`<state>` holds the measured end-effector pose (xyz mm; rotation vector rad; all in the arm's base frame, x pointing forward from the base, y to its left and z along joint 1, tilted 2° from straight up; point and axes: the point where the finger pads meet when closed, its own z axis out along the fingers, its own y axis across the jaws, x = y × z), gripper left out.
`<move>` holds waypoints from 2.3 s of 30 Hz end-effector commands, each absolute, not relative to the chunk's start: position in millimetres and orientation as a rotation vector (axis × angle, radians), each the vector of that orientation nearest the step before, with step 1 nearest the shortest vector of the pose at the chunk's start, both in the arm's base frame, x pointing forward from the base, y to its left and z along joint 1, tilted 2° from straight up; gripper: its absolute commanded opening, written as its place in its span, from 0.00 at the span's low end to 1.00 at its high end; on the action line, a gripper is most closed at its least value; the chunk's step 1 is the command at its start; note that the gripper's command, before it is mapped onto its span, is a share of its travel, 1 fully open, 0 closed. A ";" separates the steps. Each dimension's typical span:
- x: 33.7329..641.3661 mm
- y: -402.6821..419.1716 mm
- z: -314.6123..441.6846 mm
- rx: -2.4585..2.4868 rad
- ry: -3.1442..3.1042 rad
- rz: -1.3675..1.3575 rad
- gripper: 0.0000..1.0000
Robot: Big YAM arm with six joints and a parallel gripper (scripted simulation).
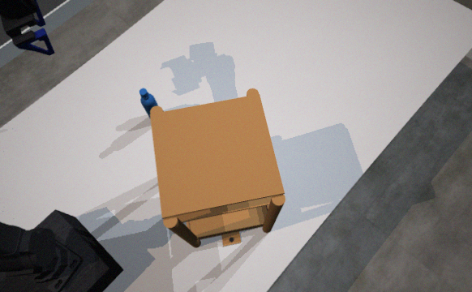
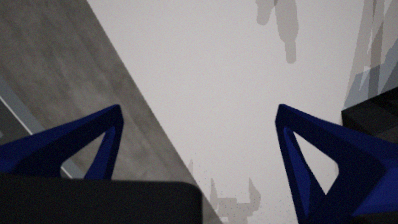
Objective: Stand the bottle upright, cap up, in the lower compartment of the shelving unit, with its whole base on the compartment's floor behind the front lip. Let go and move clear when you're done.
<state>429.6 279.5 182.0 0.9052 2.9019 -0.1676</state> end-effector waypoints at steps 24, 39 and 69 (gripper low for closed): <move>437.2 284.8 196.6 0.903 2.881 -0.121 0.73; 435.0 281.8 195.0 0.891 2.879 -0.121 0.73; 399.9 155.0 130.4 0.288 2.544 0.003 0.73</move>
